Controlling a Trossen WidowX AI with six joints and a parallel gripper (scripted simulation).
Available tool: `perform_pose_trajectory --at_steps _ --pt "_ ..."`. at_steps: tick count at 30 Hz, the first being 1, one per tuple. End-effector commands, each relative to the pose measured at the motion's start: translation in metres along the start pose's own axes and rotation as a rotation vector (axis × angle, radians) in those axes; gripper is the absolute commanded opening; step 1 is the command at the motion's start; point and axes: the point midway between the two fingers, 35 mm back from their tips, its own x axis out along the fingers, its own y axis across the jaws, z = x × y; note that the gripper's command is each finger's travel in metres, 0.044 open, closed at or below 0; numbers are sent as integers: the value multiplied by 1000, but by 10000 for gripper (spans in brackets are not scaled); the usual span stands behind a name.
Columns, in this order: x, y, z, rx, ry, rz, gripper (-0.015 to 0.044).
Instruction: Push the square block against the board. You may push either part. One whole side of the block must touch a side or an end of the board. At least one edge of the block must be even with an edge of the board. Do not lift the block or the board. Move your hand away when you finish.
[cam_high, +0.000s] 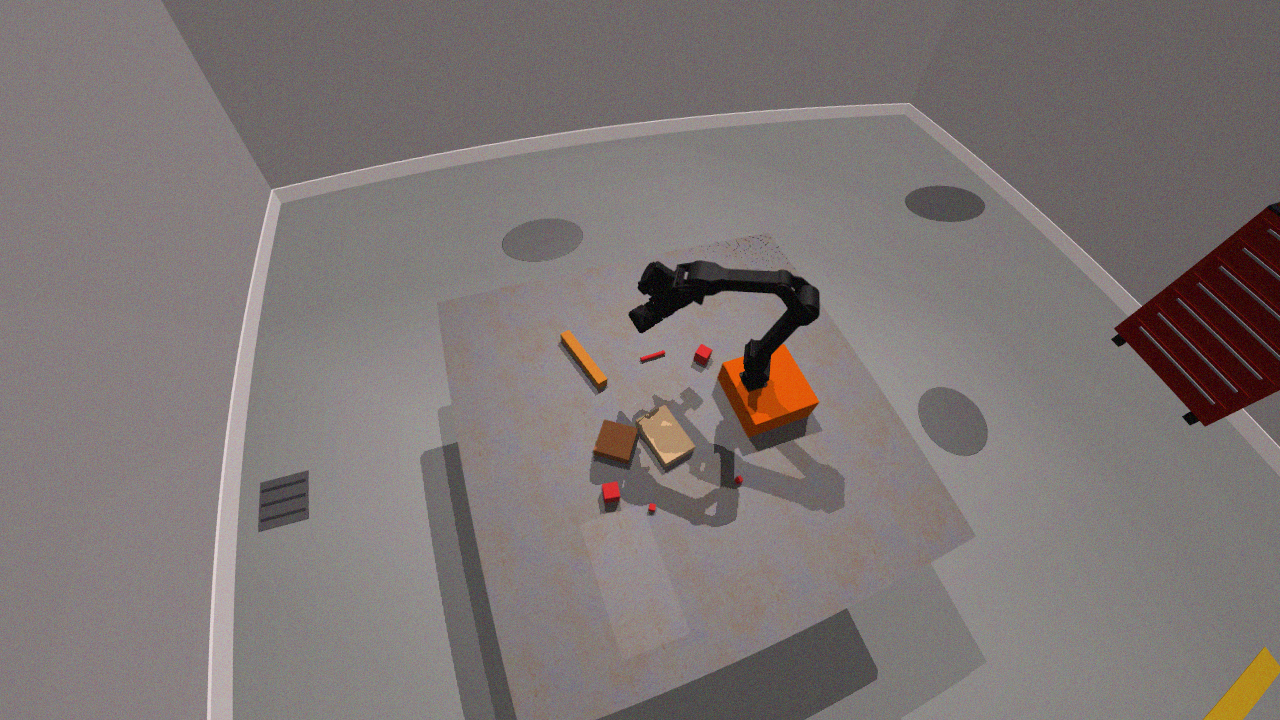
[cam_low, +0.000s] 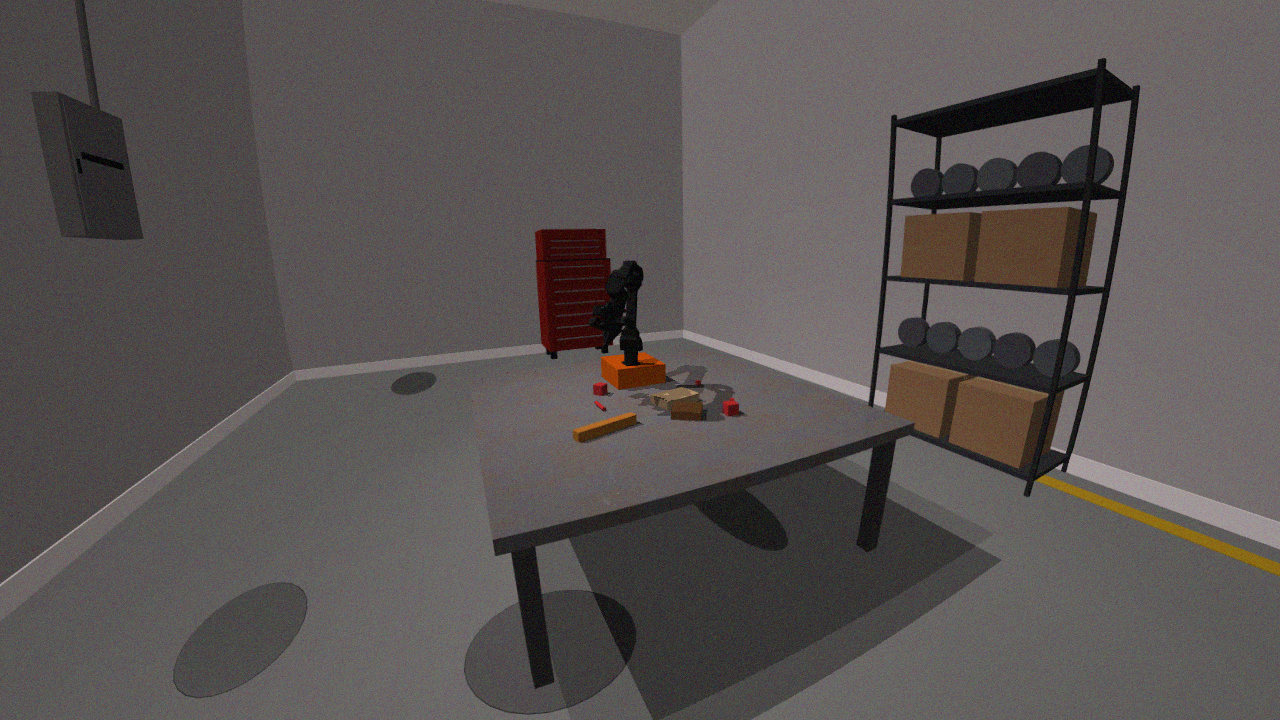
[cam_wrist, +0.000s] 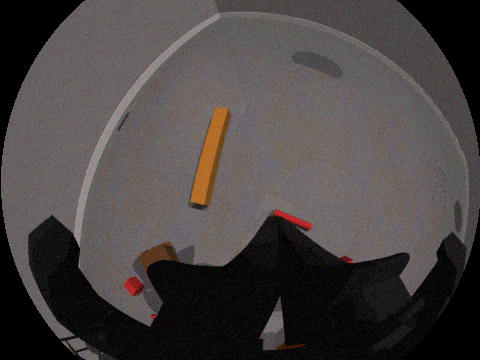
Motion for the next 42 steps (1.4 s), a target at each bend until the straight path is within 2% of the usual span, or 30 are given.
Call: perform_pose_trajectory --at_steps 1,9,15,19,22,24,42 --pt "26 25 -28 34 110 12 0" --pt "76 71 -112 113 354 -44 0" --pt "101 87 -176 160 490 -139 0" --pt "105 87 -180 161 494 -142 0" --pt "140 83 -199 158 494 -143 0" --pt "150 82 -205 162 494 -143 0" --pt "147 84 -211 162 494 -143 0"
